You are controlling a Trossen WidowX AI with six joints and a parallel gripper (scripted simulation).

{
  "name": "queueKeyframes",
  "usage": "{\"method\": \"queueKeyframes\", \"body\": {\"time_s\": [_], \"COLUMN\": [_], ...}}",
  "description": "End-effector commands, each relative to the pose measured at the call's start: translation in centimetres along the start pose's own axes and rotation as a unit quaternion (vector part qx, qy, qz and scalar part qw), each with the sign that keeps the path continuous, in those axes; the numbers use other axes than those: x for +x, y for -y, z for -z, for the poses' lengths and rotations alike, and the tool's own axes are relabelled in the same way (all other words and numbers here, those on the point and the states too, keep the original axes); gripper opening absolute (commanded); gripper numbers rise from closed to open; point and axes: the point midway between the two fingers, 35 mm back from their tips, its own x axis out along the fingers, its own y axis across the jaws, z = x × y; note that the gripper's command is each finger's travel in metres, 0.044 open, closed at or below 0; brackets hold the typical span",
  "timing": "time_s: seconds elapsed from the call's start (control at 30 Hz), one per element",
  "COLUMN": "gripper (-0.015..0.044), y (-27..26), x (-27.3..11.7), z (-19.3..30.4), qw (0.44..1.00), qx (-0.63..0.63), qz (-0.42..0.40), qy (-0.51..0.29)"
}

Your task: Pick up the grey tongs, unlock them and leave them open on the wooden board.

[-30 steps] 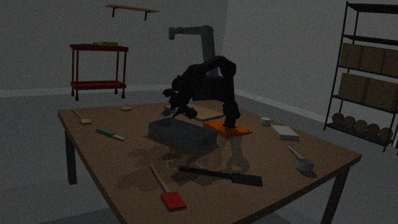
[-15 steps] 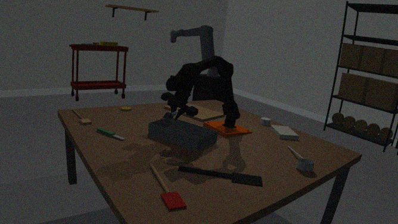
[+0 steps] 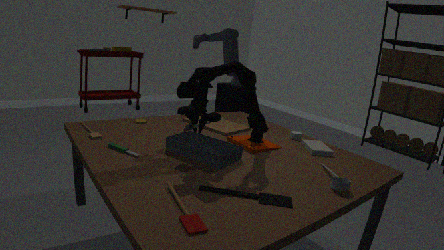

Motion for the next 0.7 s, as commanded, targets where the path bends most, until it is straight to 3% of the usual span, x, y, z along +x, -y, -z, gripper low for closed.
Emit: {"method": "queueKeyframes", "body": {"time_s": [0.0,0.67], "gripper": [-0.015,-0.015], "y": [-0.1,8.1], "x": [-0.1,-2.0], "z": [-0.1,5.3], "qw": [1.0,0.989], "qx": [-0.004,0.145], "qz": [-0.003,0.002], "qy": [0.003,0.005]}}
